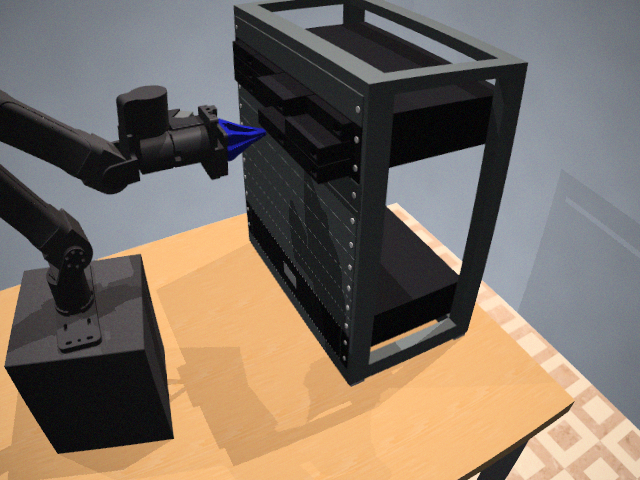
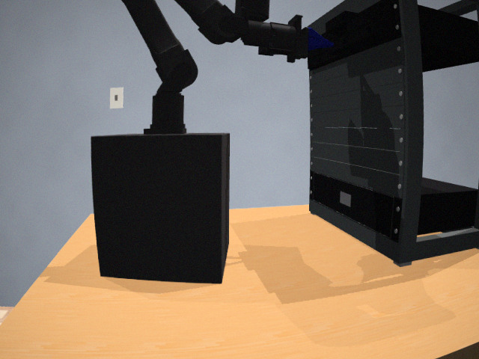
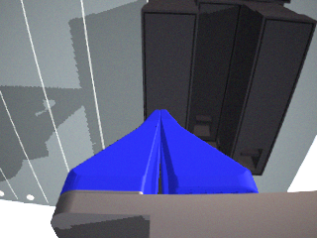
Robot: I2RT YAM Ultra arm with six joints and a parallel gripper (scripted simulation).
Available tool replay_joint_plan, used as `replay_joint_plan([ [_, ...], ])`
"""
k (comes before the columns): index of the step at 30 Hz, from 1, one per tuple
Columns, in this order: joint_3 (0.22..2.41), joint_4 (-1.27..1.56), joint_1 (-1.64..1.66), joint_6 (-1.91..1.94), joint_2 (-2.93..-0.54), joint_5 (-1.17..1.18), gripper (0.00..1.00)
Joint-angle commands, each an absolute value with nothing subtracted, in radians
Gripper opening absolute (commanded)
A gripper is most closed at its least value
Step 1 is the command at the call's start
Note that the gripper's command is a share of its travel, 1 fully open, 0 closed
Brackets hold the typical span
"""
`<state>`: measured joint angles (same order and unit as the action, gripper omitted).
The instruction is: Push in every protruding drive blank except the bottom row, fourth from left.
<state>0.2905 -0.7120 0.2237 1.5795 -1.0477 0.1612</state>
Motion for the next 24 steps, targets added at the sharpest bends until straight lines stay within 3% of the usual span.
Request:
replay_joint_plan([
  [1,0.337,-0.752,0.22,1.574,-1.056,0.155,0.0],
  [24,0.353,-0.742,0.235,1.573,-1.062,0.165,0.0],
])
